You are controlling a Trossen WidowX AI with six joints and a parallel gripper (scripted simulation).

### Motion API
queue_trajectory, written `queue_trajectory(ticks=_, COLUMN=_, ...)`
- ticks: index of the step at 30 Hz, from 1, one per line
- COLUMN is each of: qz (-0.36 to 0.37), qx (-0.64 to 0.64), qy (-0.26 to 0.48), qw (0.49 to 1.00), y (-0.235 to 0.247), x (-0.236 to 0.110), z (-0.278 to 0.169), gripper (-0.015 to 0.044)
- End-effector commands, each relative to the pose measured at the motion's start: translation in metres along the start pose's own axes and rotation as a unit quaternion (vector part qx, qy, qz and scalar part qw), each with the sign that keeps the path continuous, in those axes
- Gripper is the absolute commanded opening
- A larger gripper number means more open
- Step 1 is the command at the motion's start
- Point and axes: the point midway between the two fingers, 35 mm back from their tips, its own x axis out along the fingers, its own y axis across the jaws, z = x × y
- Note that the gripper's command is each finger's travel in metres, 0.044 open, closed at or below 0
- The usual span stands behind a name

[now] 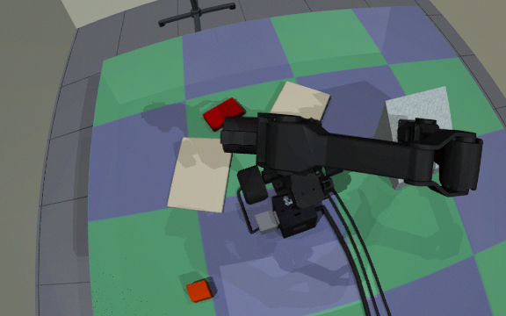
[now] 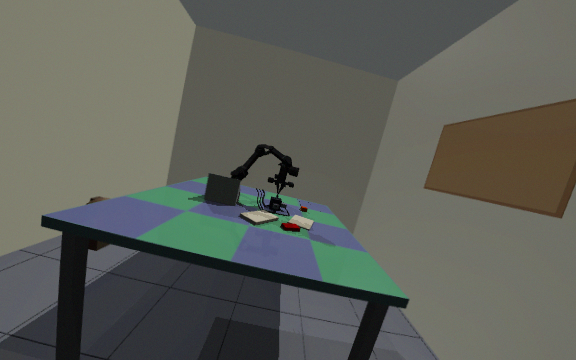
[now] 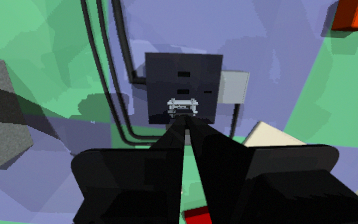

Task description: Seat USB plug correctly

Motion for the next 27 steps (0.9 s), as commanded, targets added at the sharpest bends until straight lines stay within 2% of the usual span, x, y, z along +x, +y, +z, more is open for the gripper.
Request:
queue_trajectory(ticks=1, qz=-0.001, qx=0.001, qy=-0.001, qw=1.000, y=-0.0003, x=0.0010, z=0.0001, gripper=0.0000)
queue_trajectory(ticks=27, qz=-0.001, qx=0.001, qy=-0.001, qw=1.000, y=-0.0003, x=0.0041, z=-0.0001, gripper=0.0000)
